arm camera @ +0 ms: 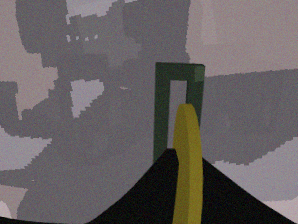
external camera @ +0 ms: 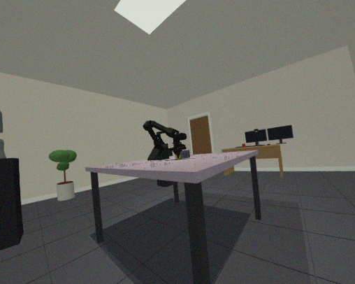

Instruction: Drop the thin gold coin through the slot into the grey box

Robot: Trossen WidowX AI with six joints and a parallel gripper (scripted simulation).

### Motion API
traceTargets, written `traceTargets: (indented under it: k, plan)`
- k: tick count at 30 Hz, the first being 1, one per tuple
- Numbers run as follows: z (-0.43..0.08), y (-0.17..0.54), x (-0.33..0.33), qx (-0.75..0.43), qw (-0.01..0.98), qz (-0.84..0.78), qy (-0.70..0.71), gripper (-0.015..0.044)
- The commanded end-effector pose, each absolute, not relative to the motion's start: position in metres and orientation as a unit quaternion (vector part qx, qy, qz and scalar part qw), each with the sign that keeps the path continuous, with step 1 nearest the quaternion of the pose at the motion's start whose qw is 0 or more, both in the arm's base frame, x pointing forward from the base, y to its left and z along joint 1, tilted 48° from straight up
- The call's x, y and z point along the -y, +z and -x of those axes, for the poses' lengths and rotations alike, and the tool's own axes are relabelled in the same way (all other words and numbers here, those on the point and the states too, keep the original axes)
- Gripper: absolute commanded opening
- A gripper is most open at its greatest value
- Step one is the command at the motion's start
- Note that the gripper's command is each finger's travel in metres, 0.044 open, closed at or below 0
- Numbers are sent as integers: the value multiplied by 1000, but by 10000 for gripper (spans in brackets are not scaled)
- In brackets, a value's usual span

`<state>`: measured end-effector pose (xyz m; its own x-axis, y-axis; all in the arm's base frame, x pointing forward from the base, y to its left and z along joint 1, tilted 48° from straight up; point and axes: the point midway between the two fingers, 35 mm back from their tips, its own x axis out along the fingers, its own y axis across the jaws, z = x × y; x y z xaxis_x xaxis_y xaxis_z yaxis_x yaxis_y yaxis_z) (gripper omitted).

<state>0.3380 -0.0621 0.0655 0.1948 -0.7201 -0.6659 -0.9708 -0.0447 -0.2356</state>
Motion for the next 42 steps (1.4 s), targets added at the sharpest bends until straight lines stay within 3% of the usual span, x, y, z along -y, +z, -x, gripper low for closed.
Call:
traceTargets:
  k: [1, 42]
  plan:
    - [-337, 64, 63, -607, 329, 698, 190, 0]
    - [-321, 126, -5, -606, 330, 697, 192, 0]
